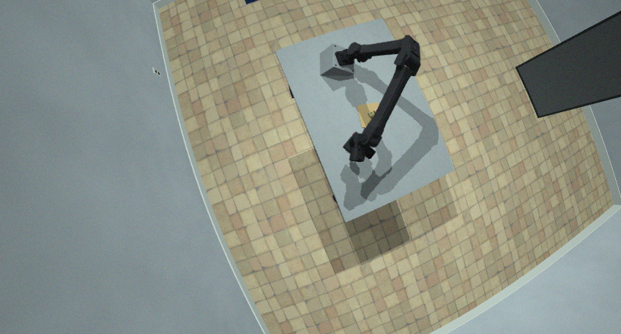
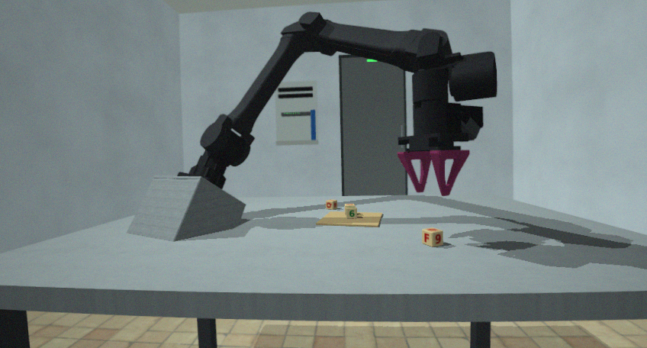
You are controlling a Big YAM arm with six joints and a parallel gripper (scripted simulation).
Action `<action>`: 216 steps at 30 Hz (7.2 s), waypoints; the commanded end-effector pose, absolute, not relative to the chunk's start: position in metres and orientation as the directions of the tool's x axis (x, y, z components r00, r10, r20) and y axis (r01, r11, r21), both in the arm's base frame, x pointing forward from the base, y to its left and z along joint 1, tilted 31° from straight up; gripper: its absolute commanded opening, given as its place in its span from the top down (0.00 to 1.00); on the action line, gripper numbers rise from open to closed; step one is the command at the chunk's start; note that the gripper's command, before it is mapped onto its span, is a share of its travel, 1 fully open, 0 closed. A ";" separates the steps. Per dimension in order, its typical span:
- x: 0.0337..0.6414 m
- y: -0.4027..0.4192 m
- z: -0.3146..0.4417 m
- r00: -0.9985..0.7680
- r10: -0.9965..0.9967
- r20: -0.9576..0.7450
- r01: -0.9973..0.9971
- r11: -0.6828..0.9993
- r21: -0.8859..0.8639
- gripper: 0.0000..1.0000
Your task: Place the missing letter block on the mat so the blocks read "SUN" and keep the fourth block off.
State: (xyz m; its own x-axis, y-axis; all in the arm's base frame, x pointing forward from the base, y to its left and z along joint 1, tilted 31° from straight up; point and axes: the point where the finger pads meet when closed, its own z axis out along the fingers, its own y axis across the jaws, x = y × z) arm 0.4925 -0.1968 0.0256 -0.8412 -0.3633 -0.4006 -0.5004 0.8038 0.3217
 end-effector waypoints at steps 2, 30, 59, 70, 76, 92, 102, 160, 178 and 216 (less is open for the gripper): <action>0.510 -0.198 0.035 -0.819 -0.392 -0.419 -0.530 0.796 0.292 0.42; 0.502 -0.182 0.005 -0.837 -0.370 -0.402 -0.508 0.800 0.321 0.42; 0.508 -0.167 -0.022 -0.838 -0.369 -0.402 -0.507 0.799 0.323 0.42; 0.508 -0.166 -0.023 -0.837 -0.370 -0.402 -0.508 0.798 0.323 0.42; 0.508 -0.166 -0.023 -0.837 -0.370 -0.402 -0.508 0.798 0.323 0.42; 0.508 -0.166 -0.023 -0.837 -0.370 -0.402 -0.508 0.798 0.323 0.42; 0.508 -0.166 -0.023 -0.837 -0.370 -0.402 -0.508 0.798 0.323 0.42; 0.507 -0.165 -0.020 -0.836 -0.371 -0.405 -0.510 0.799 0.319 0.42; 0.507 -0.165 -0.020 -0.836 -0.371 -0.405 -0.510 0.799 0.319 0.42; 0.511 -0.153 -0.045 -0.837 -0.369 -0.403 -0.508 0.799 0.323 0.42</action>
State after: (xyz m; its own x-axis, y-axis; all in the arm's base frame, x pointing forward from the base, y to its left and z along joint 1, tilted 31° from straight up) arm 0.5075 -0.1631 -0.0332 -0.8336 -0.3726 -0.4078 -0.5100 0.8027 0.3091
